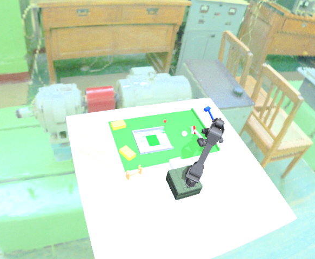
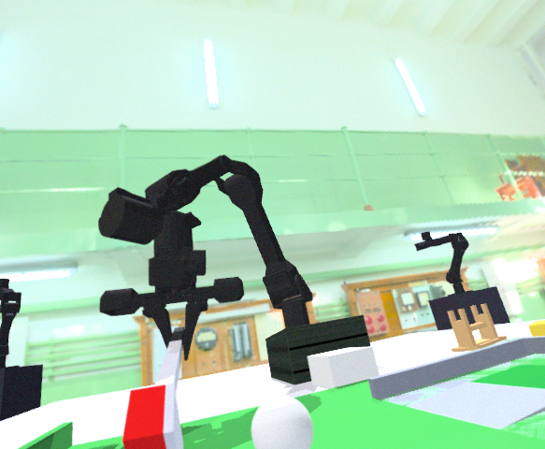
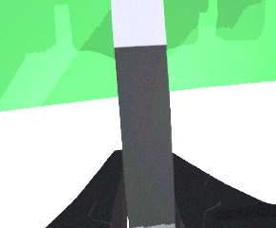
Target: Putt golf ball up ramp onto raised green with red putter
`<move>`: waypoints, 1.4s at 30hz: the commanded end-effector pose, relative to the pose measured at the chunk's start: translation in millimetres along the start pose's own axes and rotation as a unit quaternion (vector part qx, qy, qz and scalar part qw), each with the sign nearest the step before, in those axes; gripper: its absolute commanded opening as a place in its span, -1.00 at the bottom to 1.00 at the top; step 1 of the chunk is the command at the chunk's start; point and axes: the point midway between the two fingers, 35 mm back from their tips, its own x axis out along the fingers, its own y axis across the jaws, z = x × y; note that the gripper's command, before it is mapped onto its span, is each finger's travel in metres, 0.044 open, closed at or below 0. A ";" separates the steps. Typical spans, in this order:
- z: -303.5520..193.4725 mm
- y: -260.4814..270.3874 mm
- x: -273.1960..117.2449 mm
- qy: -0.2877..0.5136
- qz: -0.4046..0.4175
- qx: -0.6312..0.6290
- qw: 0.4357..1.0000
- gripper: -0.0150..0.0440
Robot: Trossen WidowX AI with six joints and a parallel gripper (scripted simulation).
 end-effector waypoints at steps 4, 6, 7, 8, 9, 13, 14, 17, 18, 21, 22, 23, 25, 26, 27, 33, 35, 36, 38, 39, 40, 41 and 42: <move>8.9 57.1 -2.4 -0.002 0.002 -0.002 1.000 -0.49; 8.7 82.4 -2.3 -0.002 0.004 -0.002 1.000 -0.49; 7.7 94.7 -2.0 -0.001 0.004 -0.003 1.000 -0.49; 6.2 106.9 -1.6 -0.001 0.005 -0.003 1.000 -0.49; 4.1 118.9 -1.0 -0.001 0.005 -0.003 1.000 -0.49; 0.1 135.6 0.1 0.000 0.006 -0.004 1.000 -0.49; 0.1 135.6 0.1 0.000 0.006 -0.004 1.000 -0.49; 0.8 135.2 -5.9 0.000 0.006 -0.004 1.000 -0.49; 1.2 134.9 -10.0 0.000 0.006 -0.004 1.000 -0.49; 2.1 134.3 -25.7 0.000 0.006 -0.004 1.000 -0.49; 2.2 134.2 -31.9 0.000 0.006 -0.004 1.000 -0.49; 2.1 134.1 -38.2 0.000 0.006 -0.004 1.000 -0.49; 1.6 134.1 -51.0 0.000 0.006 -0.004 1.000 -0.49; 1.2 134.2 -56.1 0.000 0.006 -0.004 1.000 -0.49; 0.9 134.3 -59.2 0.000 0.006 -0.004 1.000 -0.49; 0.7 133.9 -50.9 0.004 0.007 -0.005 1.000 -0.49; 0.7 133.9 -50.9 0.004 0.007 -0.005 1.000 -0.49; 0.7 133.9 -50.9 0.004 0.007 -0.005 1.000 -0.49; 0.7 133.9 -50.9 0.004 0.007 -0.005 1.000 -0.49; 0.7 133.9 -50.9 0.004 0.007 -0.005 1.000 -0.49; 0.7 133.9 -50.9 0.004 0.007 -0.005 1.000 -0.49; 0.7 133.9 -50.9 0.004 0.007 -0.005 1.000 -0.49; 0.7 133.9 -50.9 0.004 0.007 -0.005 1.000 -0.49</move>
